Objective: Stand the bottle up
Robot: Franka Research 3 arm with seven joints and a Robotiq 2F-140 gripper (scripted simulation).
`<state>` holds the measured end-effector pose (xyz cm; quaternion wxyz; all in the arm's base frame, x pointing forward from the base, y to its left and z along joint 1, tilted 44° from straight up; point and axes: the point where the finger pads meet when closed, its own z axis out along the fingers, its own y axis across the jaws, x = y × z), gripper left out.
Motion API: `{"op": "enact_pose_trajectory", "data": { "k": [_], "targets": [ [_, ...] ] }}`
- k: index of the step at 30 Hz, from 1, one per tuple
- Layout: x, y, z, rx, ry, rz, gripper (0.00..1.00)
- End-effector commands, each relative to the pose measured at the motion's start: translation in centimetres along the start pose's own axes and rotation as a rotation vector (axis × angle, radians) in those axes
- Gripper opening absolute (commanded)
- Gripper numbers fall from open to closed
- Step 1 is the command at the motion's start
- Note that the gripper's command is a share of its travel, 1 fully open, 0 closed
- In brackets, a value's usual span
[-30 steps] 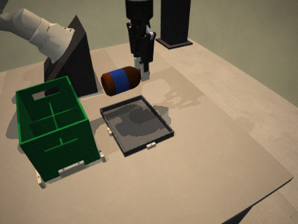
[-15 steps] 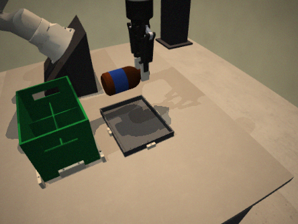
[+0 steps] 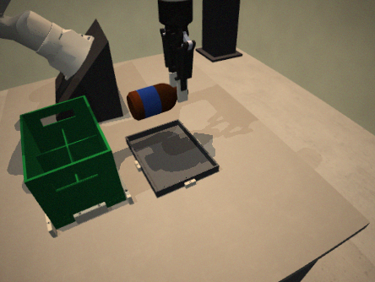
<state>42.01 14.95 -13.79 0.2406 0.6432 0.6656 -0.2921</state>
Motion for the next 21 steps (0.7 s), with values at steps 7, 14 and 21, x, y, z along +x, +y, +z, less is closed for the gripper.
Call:
{"op": "enact_pose_trajectory", "data": {
  "k": [7, 14, 21],
  "targets": [
    [0.11, 0.03, -0.21, -0.003, 0.003, 0.028, 0.0],
    [0.11, 0.02, -0.21, -0.002, 0.003, 0.088, 0.0],
    [0.11, 0.02, -0.21, -0.002, 0.004, 0.198, 0.0]
  ]
}}
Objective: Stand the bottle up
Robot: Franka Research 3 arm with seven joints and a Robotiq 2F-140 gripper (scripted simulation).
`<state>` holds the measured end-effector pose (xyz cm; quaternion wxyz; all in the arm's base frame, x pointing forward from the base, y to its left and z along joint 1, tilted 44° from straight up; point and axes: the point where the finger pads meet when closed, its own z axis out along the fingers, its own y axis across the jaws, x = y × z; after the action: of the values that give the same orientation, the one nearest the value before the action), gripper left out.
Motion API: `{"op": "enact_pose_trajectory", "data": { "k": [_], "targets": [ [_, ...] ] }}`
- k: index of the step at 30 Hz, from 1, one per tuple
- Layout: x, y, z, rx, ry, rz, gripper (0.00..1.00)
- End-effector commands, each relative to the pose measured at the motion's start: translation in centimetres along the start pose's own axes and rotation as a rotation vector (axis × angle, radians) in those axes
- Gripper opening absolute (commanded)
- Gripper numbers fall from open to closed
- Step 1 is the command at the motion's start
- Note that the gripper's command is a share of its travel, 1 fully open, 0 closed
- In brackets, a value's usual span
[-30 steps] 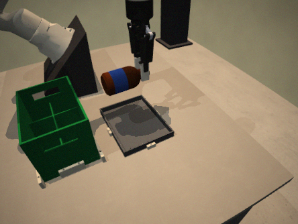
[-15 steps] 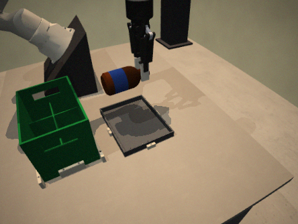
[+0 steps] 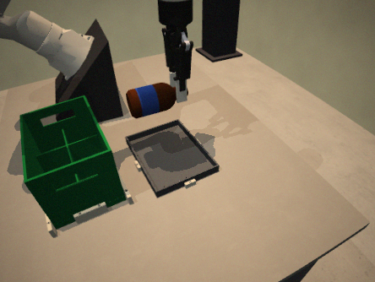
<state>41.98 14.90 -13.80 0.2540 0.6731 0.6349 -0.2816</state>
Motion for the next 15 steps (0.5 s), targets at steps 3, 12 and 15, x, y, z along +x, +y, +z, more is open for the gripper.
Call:
{"op": "enact_pose_trajectory", "data": {
  "k": [3, 12, 15],
  "targets": [
    [0.14, 0.04, -0.25, -0.003, 0.005, 0.142, 0.0],
    [0.14, 0.05, -0.26, -0.003, 0.006, 0.174, 0.0],
    [0.14, 0.05, -0.26, -0.003, 0.006, 0.174, 0.0]
  ]
}}
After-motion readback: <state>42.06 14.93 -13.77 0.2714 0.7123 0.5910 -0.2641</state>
